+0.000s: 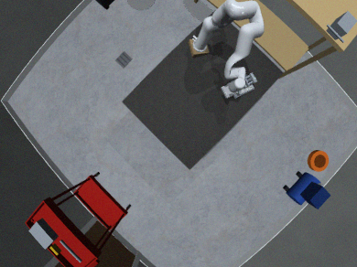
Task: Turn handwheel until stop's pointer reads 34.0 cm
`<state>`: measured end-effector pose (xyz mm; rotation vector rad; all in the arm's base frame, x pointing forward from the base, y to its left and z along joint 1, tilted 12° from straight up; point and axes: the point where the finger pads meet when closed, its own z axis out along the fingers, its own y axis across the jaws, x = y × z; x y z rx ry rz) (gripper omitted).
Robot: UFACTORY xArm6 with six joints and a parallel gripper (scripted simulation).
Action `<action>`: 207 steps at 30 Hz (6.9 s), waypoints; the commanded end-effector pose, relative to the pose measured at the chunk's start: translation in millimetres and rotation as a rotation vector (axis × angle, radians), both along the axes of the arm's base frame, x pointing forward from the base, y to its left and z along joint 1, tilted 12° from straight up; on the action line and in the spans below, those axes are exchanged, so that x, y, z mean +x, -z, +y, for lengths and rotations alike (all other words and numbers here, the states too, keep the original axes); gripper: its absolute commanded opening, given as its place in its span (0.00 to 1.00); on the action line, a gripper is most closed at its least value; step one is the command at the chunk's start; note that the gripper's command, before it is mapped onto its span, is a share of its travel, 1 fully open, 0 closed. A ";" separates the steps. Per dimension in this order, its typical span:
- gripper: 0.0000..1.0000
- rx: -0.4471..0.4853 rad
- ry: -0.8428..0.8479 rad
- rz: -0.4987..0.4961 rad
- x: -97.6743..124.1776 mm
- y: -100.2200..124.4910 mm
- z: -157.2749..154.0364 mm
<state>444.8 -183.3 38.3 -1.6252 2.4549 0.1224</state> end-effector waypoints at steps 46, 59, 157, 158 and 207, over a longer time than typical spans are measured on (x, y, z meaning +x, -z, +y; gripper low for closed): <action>0.06 -0.005 0.001 -0.009 -28.9 -50.1 0.7; 0.06 -0.005 0.001 -0.009 -11.9 -55.7 -7.6; 0.06 -0.005 0.001 -0.009 -34.5 -43.2 4.6; 0.06 -0.005 0.001 -0.010 -33.9 -44.1 4.2; 0.06 -0.005 0.001 -0.009 -17.9 -55.3 -5.0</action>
